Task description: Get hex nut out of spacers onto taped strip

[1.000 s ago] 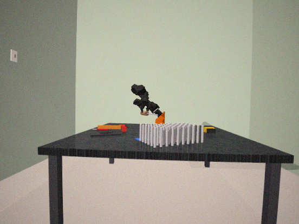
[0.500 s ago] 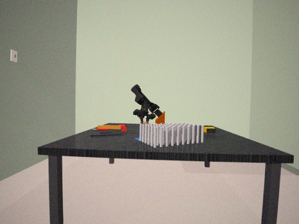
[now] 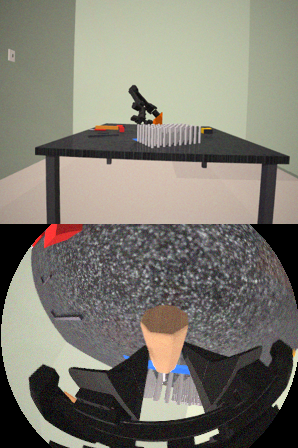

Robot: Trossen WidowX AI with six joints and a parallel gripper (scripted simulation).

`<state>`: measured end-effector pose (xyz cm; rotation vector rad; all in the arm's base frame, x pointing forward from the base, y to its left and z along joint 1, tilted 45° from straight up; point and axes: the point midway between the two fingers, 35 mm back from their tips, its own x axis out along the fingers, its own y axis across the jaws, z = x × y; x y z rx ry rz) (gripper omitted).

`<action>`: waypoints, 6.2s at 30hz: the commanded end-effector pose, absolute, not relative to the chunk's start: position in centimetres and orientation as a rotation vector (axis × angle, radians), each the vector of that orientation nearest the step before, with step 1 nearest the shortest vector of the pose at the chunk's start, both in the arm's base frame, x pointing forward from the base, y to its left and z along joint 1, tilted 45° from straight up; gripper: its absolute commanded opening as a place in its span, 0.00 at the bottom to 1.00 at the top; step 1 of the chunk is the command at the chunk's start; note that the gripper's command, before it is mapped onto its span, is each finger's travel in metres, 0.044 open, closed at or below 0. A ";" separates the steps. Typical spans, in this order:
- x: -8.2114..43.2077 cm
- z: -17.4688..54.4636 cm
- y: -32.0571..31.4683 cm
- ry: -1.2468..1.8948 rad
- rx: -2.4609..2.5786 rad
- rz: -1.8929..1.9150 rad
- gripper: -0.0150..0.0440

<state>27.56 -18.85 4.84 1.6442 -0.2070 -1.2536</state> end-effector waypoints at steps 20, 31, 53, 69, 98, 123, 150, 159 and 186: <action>28.8 4.4 -18.6 -0.199 1.646 -1.242 0.25; 29.4 4.3 -18.5 -0.201 1.647 -1.242 0.25; 30.6 3.9 -18.3 -0.203 1.649 -1.241 0.25; 31.5 3.5 -18.1 -0.203 1.650 -1.240 0.25; 33.2 2.9 -17.7 -0.204 1.652 -1.240 0.25; 34.7 2.4 -17.3 -0.205 1.653 -1.239 0.25; 36.3 1.8 -16.9 -0.205 1.654 -1.238 0.25; 36.9 1.6 -16.7 -0.204 1.655 -1.237 0.25; 38.6 1.0 -16.3 -0.205 1.656 -1.236 0.25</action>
